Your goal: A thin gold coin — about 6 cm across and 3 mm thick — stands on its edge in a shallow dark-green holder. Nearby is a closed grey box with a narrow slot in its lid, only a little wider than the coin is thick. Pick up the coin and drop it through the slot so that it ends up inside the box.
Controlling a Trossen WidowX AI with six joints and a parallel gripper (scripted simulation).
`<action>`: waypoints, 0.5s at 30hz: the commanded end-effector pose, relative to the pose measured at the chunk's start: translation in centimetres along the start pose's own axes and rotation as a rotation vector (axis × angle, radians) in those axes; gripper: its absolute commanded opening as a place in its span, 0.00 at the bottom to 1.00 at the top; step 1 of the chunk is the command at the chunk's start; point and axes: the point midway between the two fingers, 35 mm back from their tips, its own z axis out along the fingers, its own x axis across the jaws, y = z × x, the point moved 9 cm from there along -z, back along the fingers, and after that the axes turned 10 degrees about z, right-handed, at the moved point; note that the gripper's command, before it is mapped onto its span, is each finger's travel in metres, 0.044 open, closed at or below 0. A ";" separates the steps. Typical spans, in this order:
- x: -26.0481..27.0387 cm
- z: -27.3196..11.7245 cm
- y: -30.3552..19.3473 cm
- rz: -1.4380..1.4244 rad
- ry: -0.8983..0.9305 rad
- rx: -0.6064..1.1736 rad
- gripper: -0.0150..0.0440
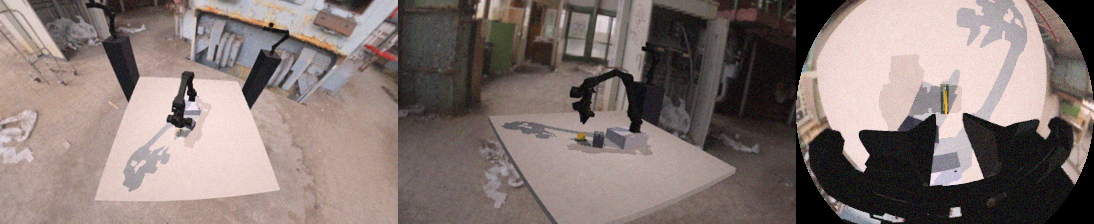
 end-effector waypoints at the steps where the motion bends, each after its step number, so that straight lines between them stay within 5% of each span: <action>1: -0.3 2.9 -0.3 0.002 -0.011 0.025 0.53; 15: -0.3 4.7 -0.4 0.002 -0.011 0.025 0.53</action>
